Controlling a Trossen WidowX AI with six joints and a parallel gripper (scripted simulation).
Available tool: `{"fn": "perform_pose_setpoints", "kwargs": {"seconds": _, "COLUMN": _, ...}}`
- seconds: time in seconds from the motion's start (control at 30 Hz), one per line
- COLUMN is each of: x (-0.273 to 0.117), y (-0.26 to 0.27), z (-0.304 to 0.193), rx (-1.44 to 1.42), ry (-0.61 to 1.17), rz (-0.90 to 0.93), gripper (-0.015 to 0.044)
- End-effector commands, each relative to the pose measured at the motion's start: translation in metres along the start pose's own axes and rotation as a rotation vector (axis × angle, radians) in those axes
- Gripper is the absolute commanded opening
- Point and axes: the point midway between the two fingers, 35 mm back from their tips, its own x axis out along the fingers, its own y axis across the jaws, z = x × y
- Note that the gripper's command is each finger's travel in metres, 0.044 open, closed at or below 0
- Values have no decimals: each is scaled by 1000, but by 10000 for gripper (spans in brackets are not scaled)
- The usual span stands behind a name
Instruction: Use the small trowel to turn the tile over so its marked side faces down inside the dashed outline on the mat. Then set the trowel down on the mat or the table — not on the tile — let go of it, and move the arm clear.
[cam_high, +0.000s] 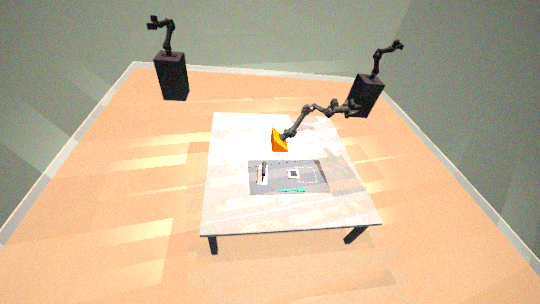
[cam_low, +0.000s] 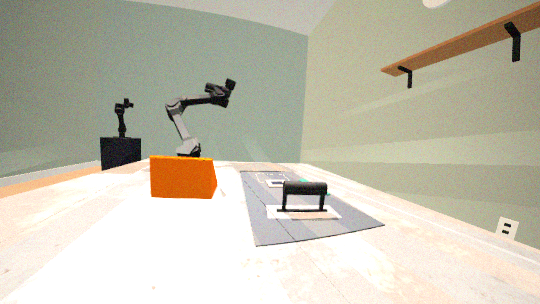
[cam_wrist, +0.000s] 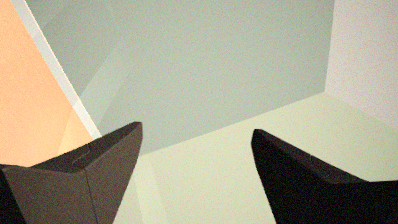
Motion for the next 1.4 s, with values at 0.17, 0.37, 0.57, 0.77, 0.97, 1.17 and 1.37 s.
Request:
{"fn": "perform_pose_setpoints", "kwargs": {"seconds": 0.17, "x": -3, "y": -23, "z": -69, "rx": 257, "ry": 155, "rz": -103, "gripper": 300}}
{"fn": "perform_pose_setpoints", "kwargs": {"seconds": 0.37, "x": -12, "y": -35, "z": -114, "rx": 422, "ry": 252, "rz": -181, "gripper": 300}}
{"fn": "perform_pose_setpoints", "kwargs": {"seconds": 0.57, "x": -26, "y": -46, "z": -159, "rx": 581, "ry": 344, "rz": -275, "gripper": 300}}
{"fn": "perform_pose_setpoints", "kwargs": {"seconds": 0.77, "x": -46, "y": -56, "z": -205, "rx": 729, "ry": 432, "rz": -388, "gripper": 300}}
{"fn": "perform_pose_setpoints", "kwargs": {"seconds": 0.97, "x": -69, "y": -63, "z": -247, "rx": 847, "ry": 512, "rz": -501, "gripper": 300}}
{"fn": "perform_pose_setpoints", "kwargs": {"seconds": 1.17, "x": -102, "y": -59, "z": -294, "rx": 885, "ry": 625, "rz": -593, "gripper": 300}}
{"fn": "perform_pose_setpoints", "kwargs": {"seconds": 1.37, "x": -128, "y": -63, "z": -325, "rx": 939, "ry": 690, "rz": -689, "gripper": 300}}
